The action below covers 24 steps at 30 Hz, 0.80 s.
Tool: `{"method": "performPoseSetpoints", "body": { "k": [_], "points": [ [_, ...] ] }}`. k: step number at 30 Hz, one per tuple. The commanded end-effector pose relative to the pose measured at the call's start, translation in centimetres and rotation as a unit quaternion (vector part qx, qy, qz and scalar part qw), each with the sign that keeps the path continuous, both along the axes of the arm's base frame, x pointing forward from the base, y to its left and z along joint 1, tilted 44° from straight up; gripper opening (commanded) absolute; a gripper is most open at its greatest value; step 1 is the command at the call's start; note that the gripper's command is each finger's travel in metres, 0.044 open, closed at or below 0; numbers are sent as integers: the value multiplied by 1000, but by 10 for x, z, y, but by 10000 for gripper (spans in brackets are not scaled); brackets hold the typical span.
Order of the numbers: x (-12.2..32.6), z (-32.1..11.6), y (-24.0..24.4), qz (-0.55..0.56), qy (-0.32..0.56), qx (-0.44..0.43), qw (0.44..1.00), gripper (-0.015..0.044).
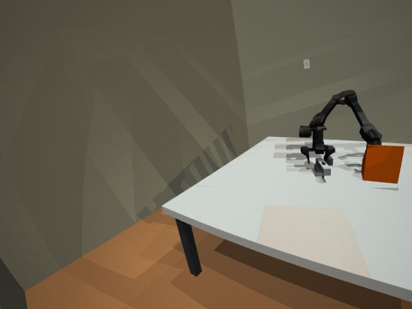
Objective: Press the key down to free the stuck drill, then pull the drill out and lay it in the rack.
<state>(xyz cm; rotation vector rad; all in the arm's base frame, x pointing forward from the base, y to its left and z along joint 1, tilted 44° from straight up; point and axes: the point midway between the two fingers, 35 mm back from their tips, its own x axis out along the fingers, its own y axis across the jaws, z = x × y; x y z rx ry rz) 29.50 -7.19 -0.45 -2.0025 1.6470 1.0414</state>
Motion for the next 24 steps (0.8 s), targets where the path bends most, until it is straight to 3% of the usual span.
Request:
{"method": "performPoseSetpoints", "body": {
  "k": [1,5,21,24],
  "points": [
    [-3,-7,-4,2,6,-4,1000,440],
    [-3,-8,-5,2,6,-4,1000,440],
    [-1,-5,-3,0,1,0,1000,20],
    [-1,-5,-3,0,1,0,1000,0]
  ]
}}
